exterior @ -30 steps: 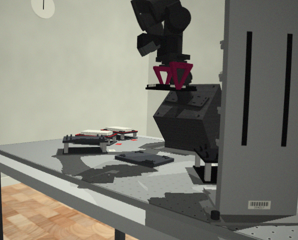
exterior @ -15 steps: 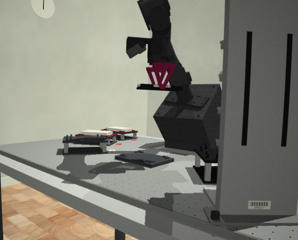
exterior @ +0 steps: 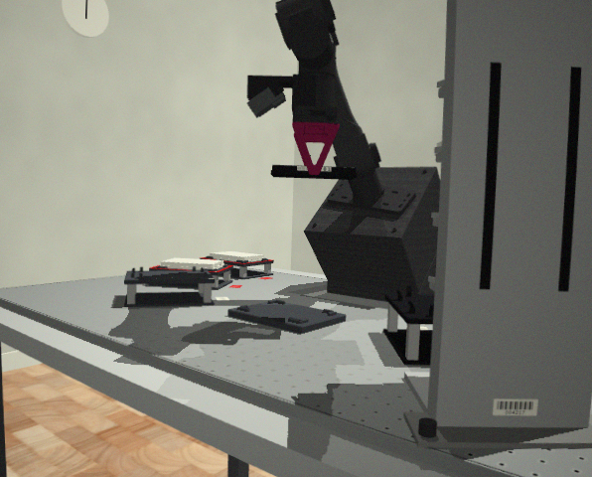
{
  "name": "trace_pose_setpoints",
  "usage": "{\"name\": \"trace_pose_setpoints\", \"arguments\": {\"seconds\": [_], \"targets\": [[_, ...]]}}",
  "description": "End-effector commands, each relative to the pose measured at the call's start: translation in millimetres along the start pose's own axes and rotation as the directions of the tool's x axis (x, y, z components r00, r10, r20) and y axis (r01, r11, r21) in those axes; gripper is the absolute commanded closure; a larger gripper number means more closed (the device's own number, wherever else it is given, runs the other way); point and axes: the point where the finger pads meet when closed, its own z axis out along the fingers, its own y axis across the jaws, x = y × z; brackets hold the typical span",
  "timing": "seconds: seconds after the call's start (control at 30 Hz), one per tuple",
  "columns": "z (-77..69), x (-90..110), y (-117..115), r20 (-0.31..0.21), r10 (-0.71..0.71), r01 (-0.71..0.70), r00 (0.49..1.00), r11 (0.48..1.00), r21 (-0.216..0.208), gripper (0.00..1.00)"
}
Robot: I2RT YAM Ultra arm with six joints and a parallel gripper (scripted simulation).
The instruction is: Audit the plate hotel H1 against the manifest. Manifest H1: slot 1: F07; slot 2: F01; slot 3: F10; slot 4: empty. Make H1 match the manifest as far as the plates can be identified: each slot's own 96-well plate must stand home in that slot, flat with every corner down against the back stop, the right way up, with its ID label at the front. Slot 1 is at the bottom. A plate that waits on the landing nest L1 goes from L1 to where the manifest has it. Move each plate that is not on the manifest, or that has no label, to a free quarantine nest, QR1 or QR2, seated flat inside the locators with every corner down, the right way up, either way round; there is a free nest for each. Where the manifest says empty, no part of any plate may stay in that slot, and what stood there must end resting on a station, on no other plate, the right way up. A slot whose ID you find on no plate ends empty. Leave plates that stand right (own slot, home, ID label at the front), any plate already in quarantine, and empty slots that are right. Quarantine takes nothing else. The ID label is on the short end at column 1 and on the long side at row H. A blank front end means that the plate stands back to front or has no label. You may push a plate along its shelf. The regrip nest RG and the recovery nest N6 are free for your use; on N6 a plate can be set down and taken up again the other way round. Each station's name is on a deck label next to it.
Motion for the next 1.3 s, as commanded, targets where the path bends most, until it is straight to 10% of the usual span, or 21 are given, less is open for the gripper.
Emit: {"name": "trace_pose_setpoints", "arguments": {"seconds": [0.0,0.97,1.27], "targets": [[-2.0,-1.0,1.1,0.001,0.078,-0.078,0.997,0.997,-0.009,0.14],[-2.1,-38.1,-46.9,-0.001,0.602,-0.602,0.799,0.798,-0.01,0.14],[21.9,-38.3,-45.6,-0.001,0.626,-0.626,0.779,0.779,-0.01,0.14]]}}
